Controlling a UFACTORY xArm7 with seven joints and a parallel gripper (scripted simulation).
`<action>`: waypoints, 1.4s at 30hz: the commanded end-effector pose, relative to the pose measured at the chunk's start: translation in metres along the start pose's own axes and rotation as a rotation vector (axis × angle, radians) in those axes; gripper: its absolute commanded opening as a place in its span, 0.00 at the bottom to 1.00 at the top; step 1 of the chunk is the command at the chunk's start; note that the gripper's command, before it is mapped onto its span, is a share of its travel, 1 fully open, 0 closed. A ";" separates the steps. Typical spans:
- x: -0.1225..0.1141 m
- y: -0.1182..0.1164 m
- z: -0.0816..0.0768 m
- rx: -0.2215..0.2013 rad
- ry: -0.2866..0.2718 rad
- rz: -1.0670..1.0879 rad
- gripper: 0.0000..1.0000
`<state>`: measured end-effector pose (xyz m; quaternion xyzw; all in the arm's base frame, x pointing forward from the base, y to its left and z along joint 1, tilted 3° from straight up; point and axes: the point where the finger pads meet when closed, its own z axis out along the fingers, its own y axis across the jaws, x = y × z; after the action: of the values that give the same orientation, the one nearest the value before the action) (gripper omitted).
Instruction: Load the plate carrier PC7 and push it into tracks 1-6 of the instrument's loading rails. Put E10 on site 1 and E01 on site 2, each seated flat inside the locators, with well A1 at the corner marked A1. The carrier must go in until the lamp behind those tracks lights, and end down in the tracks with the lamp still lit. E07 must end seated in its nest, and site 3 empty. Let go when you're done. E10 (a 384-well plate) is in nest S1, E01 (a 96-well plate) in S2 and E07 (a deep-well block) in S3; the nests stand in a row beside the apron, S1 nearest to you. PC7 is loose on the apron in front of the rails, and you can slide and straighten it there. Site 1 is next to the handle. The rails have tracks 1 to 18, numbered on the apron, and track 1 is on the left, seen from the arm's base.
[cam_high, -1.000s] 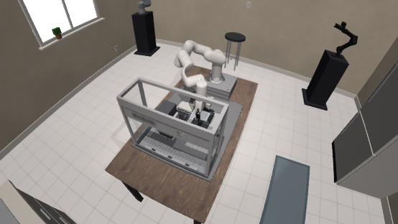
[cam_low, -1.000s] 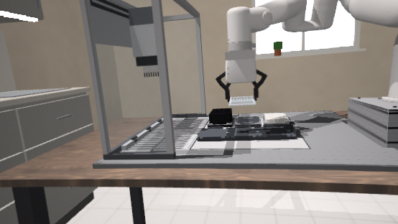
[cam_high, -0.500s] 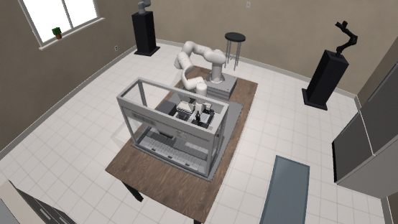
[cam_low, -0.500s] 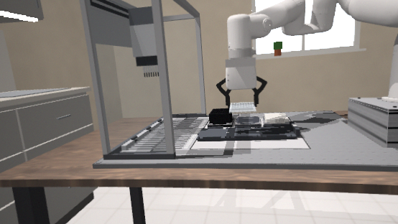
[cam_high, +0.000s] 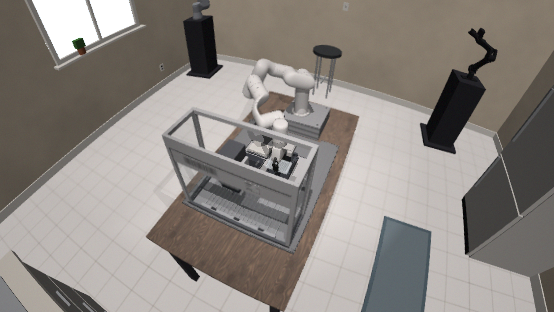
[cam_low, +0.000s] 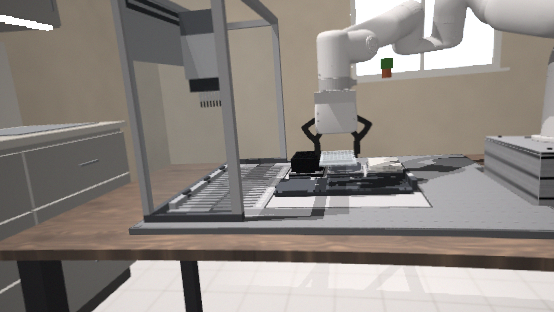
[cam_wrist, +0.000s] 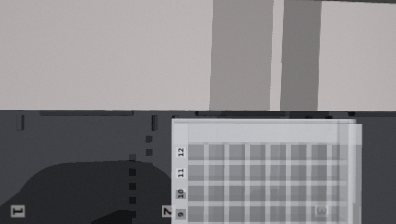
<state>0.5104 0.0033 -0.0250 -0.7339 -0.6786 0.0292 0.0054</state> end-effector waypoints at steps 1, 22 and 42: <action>0.000 0.001 0.006 -0.004 0.001 0.000 0.00; 0.000 0.001 0.037 -0.003 0.001 0.000 0.00; 0.000 0.001 0.043 -0.004 0.001 0.000 0.00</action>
<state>0.5082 0.0019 -0.0696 -0.7339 -0.6786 0.0292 0.0054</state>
